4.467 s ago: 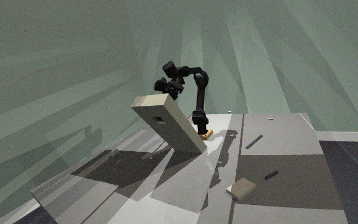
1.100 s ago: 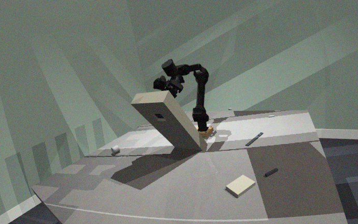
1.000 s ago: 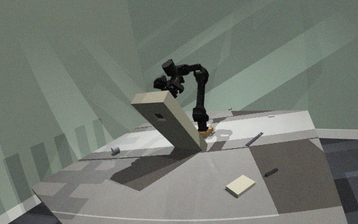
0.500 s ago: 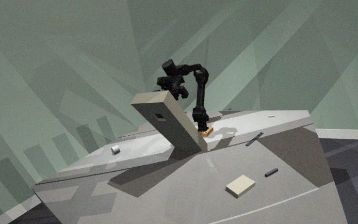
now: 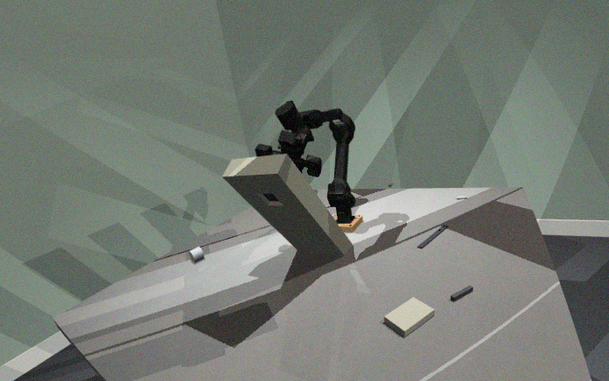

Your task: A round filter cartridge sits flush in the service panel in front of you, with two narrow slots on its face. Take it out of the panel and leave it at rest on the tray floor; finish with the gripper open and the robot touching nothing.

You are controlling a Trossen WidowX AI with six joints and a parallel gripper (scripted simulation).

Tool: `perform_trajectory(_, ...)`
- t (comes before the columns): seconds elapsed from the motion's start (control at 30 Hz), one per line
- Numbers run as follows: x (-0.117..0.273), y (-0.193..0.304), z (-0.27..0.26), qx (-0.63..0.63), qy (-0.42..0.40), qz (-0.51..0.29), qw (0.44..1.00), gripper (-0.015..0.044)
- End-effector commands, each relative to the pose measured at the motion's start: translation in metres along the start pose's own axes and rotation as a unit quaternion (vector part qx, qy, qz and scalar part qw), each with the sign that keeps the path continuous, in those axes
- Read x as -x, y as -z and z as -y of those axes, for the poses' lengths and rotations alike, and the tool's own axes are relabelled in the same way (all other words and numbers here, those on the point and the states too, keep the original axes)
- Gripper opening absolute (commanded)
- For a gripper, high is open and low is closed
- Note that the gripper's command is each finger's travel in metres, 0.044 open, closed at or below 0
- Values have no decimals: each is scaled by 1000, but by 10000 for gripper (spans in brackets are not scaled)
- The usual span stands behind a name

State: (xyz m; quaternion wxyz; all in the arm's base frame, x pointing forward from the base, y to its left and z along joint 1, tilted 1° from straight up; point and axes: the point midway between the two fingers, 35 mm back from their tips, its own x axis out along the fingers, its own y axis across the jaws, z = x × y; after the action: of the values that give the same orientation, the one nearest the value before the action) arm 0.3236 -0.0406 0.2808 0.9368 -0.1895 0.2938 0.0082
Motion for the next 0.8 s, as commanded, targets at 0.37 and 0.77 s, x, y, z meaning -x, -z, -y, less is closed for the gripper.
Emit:
perform_trajectory(0.37, -10, 1, 0, 274, -2, -3, 962, 0)
perform_trajectory(0.77, -10, 1, 0, 355, -2, -3, 935, 0)
